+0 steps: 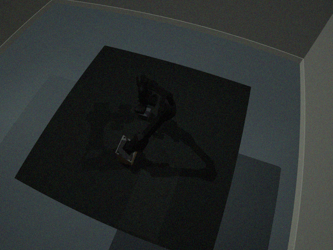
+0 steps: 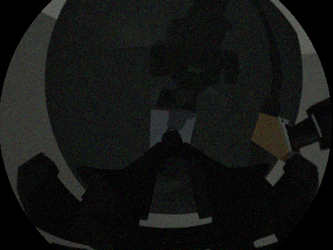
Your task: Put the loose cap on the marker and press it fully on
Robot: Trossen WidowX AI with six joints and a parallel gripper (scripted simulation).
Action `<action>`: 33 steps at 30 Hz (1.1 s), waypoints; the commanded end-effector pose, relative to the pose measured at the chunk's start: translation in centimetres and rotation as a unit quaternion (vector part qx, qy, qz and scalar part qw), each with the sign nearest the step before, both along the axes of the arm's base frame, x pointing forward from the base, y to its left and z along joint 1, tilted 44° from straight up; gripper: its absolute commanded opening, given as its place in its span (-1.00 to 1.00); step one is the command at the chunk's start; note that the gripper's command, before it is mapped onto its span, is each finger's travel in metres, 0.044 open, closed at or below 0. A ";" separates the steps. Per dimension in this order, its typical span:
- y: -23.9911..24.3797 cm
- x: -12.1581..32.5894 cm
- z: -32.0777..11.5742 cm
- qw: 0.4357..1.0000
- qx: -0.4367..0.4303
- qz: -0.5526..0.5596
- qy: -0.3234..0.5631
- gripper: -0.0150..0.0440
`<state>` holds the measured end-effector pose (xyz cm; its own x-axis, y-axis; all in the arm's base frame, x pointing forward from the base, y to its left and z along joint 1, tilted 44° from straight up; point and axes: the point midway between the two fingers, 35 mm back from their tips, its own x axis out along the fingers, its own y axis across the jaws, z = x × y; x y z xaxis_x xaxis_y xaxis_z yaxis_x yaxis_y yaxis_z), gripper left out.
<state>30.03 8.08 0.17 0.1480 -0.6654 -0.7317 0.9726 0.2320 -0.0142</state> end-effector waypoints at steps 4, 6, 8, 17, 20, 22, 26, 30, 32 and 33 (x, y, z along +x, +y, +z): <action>-0.3 0.0 -0.2 1.000 -0.004 0.003 0.001 -0.49; -0.3 -0.1 -0.2 1.000 -0.004 0.003 0.001 -0.49; -0.3 -0.1 -0.3 1.000 -0.004 0.003 0.001 -0.49; -0.3 0.0 -0.2 1.000 -0.002 0.001 0.000 -0.31; -0.3 0.0 -0.2 1.000 -0.002 0.001 0.000 -0.05; -0.3 0.0 -0.2 1.000 -0.002 0.001 0.000 0.13; -0.3 0.0 -0.2 1.000 -0.002 0.001 0.000 0.49; -0.3 0.0 -0.2 1.000 -0.002 0.001 0.000 0.84; -0.3 0.0 -0.2 1.000 -0.002 0.001 0.000 1.00; -0.3 0.0 -0.2 1.000 -0.002 0.001 0.000 1.00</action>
<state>29.98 7.81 -0.04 0.1484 -0.6683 -0.7290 0.9723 0.2331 -0.0157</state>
